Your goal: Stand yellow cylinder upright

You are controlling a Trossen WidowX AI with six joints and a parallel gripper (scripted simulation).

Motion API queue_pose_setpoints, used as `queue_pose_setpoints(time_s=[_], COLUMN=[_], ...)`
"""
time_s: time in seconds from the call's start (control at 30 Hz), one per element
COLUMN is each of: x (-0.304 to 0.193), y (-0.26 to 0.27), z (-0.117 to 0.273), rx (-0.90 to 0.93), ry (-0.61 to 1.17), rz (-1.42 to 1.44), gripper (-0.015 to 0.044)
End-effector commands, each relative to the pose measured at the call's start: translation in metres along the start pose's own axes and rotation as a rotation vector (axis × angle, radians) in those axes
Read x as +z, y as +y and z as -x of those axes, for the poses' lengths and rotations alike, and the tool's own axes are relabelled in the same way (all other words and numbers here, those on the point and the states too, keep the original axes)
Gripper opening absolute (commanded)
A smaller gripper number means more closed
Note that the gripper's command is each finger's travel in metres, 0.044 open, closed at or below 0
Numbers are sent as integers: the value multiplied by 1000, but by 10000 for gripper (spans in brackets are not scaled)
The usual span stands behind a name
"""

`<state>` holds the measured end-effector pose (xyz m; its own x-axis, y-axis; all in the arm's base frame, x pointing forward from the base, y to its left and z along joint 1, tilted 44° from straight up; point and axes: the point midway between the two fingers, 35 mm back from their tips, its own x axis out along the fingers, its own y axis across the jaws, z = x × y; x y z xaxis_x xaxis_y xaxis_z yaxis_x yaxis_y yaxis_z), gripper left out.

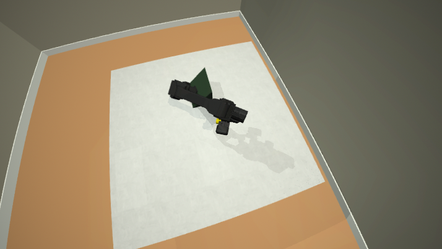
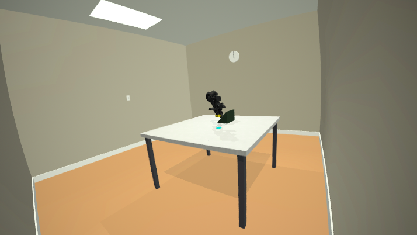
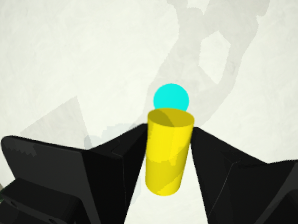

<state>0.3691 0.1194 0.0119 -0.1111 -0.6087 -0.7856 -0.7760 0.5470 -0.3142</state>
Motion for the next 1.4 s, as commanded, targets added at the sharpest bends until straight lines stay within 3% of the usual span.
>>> queue_pose_setpoints(time_s=[0.0, 1.37], x=[-2, 5], y=[-1, 0], z=[-2, -20], rx=[22, 186], ry=[-18, -263], rz=[-3, -21], gripper=[105, 105])
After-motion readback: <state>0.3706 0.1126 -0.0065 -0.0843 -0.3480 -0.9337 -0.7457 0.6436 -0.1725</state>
